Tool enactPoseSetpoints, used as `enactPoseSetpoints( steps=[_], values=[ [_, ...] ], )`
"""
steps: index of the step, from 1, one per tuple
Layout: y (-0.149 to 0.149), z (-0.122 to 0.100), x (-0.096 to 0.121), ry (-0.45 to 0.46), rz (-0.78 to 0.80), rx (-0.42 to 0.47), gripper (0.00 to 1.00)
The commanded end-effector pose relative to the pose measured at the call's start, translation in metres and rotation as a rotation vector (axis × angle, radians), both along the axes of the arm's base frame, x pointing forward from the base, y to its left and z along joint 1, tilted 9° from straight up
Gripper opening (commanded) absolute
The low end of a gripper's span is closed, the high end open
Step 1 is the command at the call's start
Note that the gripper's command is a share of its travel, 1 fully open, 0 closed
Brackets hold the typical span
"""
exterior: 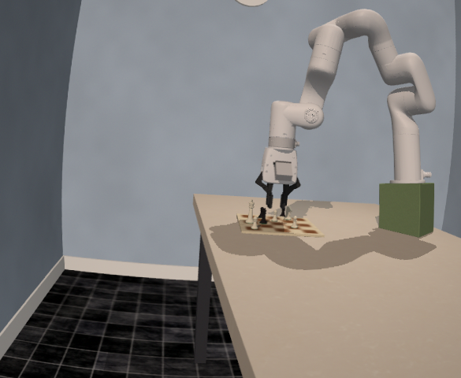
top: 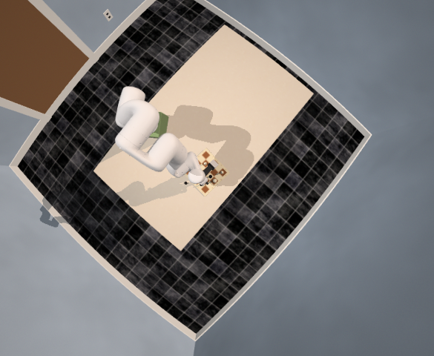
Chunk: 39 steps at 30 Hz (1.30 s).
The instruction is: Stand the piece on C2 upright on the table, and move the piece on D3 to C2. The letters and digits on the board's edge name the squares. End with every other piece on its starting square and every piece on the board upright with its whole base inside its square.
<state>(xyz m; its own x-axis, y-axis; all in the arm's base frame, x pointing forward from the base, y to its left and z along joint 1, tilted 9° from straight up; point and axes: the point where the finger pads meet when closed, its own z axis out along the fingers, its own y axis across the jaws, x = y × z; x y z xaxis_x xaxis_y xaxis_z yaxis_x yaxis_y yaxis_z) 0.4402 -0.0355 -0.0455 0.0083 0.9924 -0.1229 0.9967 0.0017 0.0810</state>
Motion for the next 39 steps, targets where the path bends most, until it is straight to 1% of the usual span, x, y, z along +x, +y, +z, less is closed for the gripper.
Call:
enactPoseSetpoints(
  steps=[1,19,32,39],
  values=[
    [0.000,0.001,0.001,-0.003,0.000,0.000,0.34],
    [0.000,-0.001,0.002,-0.003,0.000,0.000,0.34],
    [-0.003,-0.023,0.003,-0.003,0.000,0.000,0.34],
    [-0.004,-0.029,0.004,-0.003,0.000,0.000,0.34]
  ],
)
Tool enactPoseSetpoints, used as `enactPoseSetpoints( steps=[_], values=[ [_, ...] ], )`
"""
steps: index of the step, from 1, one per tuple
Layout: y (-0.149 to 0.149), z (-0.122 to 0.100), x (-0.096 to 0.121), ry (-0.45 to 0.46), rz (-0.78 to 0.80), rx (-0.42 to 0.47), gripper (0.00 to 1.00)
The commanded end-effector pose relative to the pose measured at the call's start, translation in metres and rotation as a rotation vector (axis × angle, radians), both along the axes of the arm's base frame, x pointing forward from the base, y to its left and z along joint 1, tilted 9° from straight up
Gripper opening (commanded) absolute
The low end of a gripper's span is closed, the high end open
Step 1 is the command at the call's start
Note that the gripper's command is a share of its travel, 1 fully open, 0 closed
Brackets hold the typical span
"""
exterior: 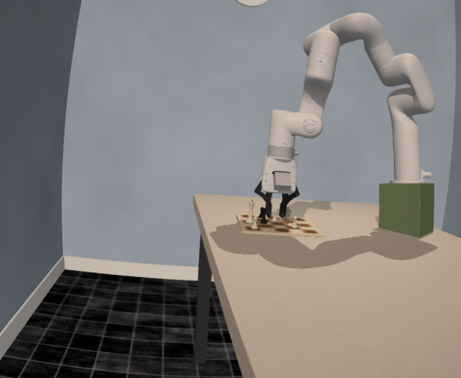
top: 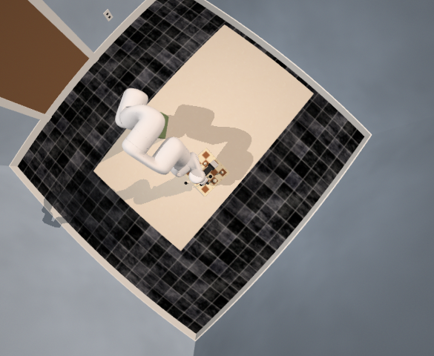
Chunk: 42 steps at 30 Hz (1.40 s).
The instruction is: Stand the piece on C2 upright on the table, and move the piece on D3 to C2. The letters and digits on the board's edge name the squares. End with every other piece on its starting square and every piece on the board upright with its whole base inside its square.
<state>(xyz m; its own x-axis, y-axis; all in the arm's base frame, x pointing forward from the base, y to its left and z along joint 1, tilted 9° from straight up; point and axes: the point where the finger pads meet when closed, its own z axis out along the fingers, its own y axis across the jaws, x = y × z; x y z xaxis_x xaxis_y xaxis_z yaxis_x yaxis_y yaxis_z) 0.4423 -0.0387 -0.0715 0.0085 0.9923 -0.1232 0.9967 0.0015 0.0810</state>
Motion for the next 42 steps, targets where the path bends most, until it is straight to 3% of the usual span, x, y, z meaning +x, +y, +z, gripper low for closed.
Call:
enactPoseSetpoints(
  steps=[1,40,41,42],
  values=[
    [-0.0005,-0.0042,0.0019,-0.003,0.001,0.001,0.34],
    [-0.0006,-0.0053,0.0020,-0.003,0.001,0.001,0.34],
    [-0.0006,-0.0053,0.0020,-0.003,0.001,0.001,0.00],
    [-0.0006,-0.0053,0.0020,-0.003,0.001,0.001,0.00]
  ],
)
